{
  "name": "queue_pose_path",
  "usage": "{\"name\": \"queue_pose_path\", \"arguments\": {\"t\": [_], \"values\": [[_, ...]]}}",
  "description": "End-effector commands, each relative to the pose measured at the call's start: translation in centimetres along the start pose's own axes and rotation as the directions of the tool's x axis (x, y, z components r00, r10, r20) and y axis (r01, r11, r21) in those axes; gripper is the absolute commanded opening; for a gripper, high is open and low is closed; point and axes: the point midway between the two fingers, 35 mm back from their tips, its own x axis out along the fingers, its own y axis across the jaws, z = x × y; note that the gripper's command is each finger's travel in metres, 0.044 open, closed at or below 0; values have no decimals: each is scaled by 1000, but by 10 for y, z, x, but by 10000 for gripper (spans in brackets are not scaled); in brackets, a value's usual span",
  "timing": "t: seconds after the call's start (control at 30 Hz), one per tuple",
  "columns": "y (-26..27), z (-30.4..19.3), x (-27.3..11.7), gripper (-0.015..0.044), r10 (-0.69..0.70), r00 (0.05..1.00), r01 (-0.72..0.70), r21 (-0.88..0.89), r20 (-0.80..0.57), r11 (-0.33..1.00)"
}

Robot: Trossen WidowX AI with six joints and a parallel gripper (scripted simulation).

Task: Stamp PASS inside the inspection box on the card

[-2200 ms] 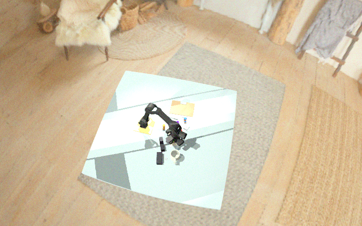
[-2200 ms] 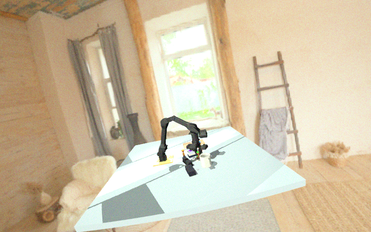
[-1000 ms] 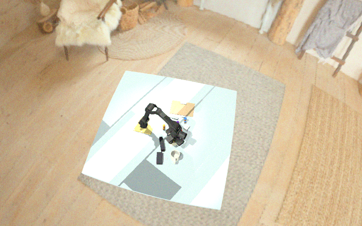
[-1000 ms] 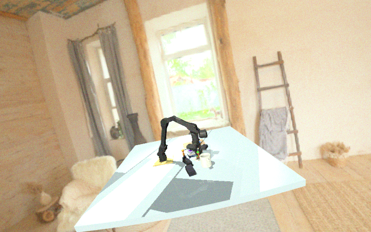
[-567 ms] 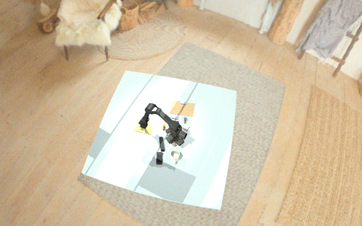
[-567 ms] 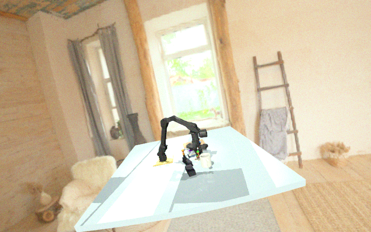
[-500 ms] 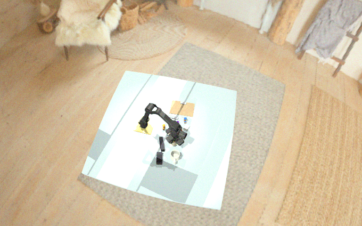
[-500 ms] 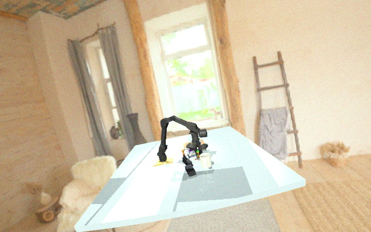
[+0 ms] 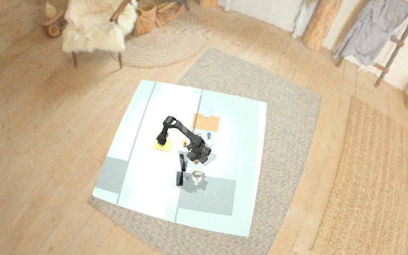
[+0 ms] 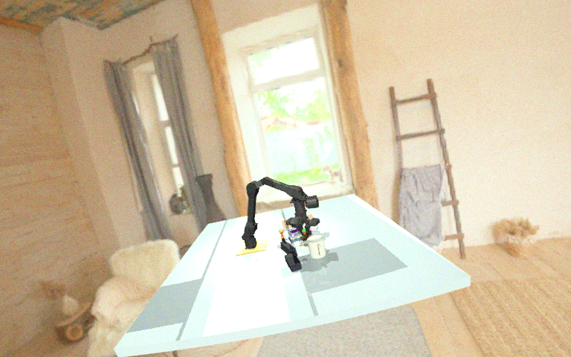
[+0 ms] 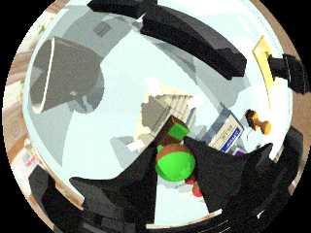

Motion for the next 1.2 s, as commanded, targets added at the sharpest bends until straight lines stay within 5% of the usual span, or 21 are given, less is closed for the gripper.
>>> {"name": "queue_pose_path", "arguments": {"t": [0.0, 0.83, 1.17], "values": [[1, 0, -7, 0, 3, 1000, -3, 3, -1, 1000], [-1, 0, -46, 0, 3, 1000, -3, 3, -1, 1000], [-44, 2, -53, 0, -1, 1000, 1, 1, -1, 1000]]}}
